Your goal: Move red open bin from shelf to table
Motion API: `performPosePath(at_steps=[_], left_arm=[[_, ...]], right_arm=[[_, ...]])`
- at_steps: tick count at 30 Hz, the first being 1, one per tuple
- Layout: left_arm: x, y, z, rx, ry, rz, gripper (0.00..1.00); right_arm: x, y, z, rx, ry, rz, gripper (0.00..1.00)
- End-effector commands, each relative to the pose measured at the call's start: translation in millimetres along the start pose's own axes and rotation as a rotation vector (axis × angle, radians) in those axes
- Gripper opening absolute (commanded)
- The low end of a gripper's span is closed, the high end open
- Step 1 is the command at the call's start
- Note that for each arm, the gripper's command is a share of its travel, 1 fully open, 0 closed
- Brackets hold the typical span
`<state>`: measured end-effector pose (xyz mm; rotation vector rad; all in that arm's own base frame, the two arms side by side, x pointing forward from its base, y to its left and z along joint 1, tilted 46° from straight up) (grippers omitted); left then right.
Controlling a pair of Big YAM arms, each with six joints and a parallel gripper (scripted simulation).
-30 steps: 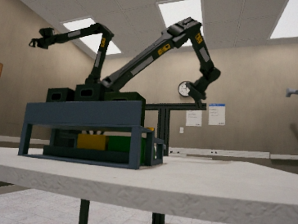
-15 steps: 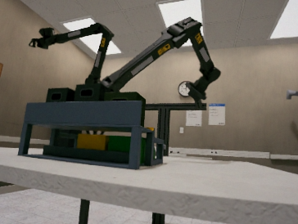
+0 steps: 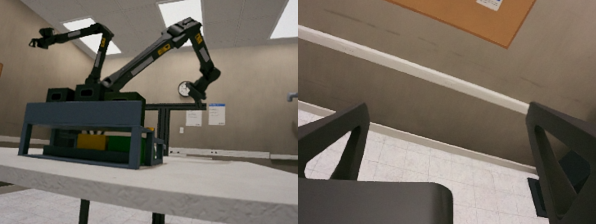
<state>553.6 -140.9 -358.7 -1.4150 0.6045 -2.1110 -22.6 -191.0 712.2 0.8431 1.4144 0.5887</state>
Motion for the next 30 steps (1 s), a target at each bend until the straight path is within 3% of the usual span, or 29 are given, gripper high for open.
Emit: performPosePath(at_steps=[1,30], left_arm=[[-6,-4,1,0.024,-0.005,0.006,0.43],[51,6,8,0.002,0.024,-0.010,0.43]], right_arm=[[6,37,-4,0.019,-0.009,-0.056,1.00],[6,37,-4,0.019,-0.009,-0.056,1.00]])
Point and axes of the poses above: on each arm, the point where the finger pads meet when closed, its own x axis back along the fingers, its own z axis across the jaws, y = z × x, the point moved 2 cm from there along x, back along the fingers, and after that the axes turned 4 degrees about x, right-handed, at the moved point
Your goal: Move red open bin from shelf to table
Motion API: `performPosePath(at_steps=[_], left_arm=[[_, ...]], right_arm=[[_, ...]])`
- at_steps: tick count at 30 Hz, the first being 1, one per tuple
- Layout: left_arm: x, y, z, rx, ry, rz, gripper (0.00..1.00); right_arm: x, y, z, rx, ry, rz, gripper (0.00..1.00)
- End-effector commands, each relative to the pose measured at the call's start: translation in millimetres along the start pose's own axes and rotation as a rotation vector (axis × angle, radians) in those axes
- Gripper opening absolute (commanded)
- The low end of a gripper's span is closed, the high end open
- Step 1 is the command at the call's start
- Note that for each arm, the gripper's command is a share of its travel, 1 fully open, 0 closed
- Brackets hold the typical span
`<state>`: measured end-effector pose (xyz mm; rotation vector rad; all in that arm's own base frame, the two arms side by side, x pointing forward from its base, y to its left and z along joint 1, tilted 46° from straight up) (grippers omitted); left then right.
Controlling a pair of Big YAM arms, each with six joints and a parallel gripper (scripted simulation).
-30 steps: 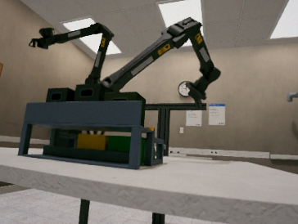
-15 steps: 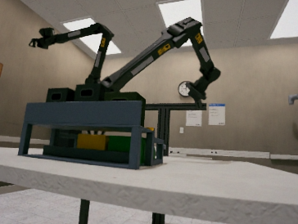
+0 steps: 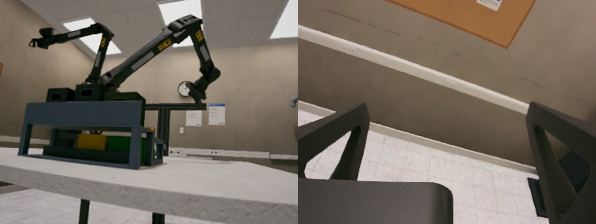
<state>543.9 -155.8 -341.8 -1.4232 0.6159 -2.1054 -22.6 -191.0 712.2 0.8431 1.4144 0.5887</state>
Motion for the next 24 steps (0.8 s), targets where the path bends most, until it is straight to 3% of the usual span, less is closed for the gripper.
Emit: performPosePath(at_steps=[1,21,23,24], left_arm=[[29,6,9,0.012,0.028,-0.013,0.43],[68,6,8,0.013,0.027,-0.016,0.43],[68,6,8,0.013,0.027,-0.016,0.43],[57,-4,10,0.029,0.008,-0.005,0.43]], right_arm=[[6,37,-4,0.019,-0.009,-0.056,1.00],[6,37,-4,0.019,-0.009,-0.056,1.00],[6,37,-4,0.019,-0.009,-0.056,1.00],[6,37,-4,0.019,-0.009,-0.056,1.00]])
Point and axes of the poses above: on each arm, the point where the finger pads meet when closed, its own x axis back along the fingers, its own z axis across the jaws, y = z × x, the point moved 2 cm from there along x, back along the fingers, and after that the axes turned 4 degrees about x, right-handed, at the moved point
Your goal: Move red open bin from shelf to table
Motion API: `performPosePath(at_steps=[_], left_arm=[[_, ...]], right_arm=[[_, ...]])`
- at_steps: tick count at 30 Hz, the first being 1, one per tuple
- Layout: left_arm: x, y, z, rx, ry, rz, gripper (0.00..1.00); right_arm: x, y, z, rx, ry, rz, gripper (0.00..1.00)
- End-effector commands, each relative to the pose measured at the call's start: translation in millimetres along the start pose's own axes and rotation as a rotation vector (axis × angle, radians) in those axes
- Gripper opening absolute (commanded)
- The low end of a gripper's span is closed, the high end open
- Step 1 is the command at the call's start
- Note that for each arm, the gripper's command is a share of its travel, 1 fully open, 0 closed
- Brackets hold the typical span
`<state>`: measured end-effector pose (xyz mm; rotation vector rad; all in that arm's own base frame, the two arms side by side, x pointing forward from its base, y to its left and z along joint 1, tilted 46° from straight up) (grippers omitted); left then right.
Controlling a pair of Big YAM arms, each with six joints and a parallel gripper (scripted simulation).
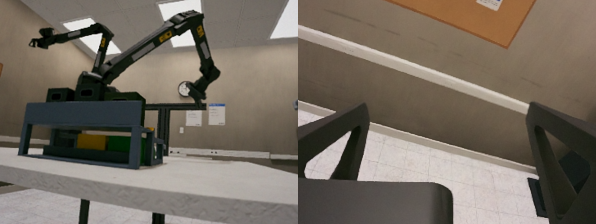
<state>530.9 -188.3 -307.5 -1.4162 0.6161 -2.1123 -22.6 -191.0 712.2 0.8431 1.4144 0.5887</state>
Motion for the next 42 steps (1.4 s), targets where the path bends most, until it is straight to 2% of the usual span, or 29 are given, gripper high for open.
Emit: performPosePath(at_steps=[1,4,9,23,24,42], left_arm=[[13,-2,8,0.023,0.006,-0.007,0.43],[25,5,6,0.011,0.019,-0.015,0.43],[19,2,3,0.015,0.010,-0.009,0.43],[28,6,9,0.017,0.023,-0.021,0.43],[28,5,9,0.019,0.021,-0.020,0.00],[27,6,8,0.017,0.020,-0.020,0.00]], right_arm=[[6,37,-4,0.019,-0.009,-0.056,1.00],[6,37,-4,0.019,-0.009,-0.056,1.00],[6,37,-4,0.019,-0.009,-0.056,1.00],[6,37,-4,0.019,-0.009,-0.056,1.00],[6,37,-4,0.019,-0.009,-0.056,1.00],[6,37,-4,0.019,-0.009,-0.056,1.00]])
Point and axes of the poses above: on each arm, the point where the finger pads meet when closed, its own x axis back along the fingers, its own z axis across the jaws, y = z × x, the point moved 2 cm from there along x, back along the fingers, and after that the axes turned 4 degrees about x, right-handed, at the moved point
